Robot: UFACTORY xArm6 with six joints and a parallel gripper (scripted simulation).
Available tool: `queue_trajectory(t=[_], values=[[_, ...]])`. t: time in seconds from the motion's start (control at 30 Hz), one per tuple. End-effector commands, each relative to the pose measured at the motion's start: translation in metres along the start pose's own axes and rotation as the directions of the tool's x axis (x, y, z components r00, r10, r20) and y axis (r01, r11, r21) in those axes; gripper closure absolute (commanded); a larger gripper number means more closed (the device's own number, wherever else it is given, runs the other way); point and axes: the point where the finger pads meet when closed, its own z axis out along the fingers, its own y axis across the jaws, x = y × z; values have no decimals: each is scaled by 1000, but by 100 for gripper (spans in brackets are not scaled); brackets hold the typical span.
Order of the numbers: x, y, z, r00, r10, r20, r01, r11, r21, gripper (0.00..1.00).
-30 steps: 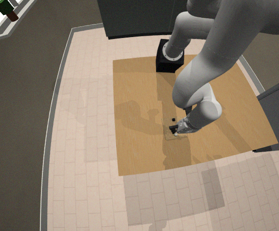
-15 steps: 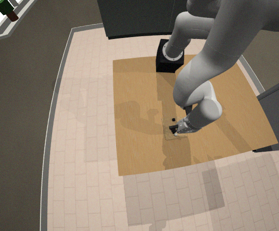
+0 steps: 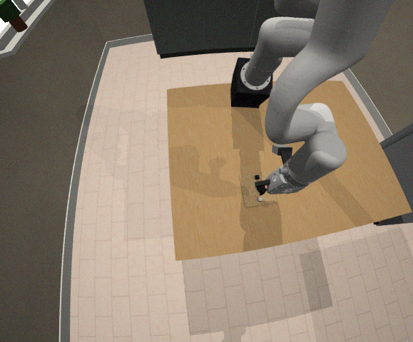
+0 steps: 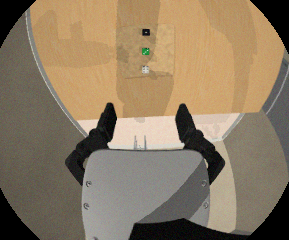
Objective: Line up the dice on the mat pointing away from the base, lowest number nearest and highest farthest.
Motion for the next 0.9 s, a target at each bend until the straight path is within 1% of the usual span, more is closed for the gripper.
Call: queue_trajectory(t=[0.0, 0.1, 0.2, 0.87], values=[[0, -1, -18, 1000, 0, -1, 0, 1000, -2, 0], [0, -1, -26, 1000, 0, -1, 0, 1000, -2, 0], [0, -1, -28, 1000, 0, -1, 0, 1000, -2, 0], [0, -1, -29, 1000, 0, -1, 0, 1000, -2, 0]])
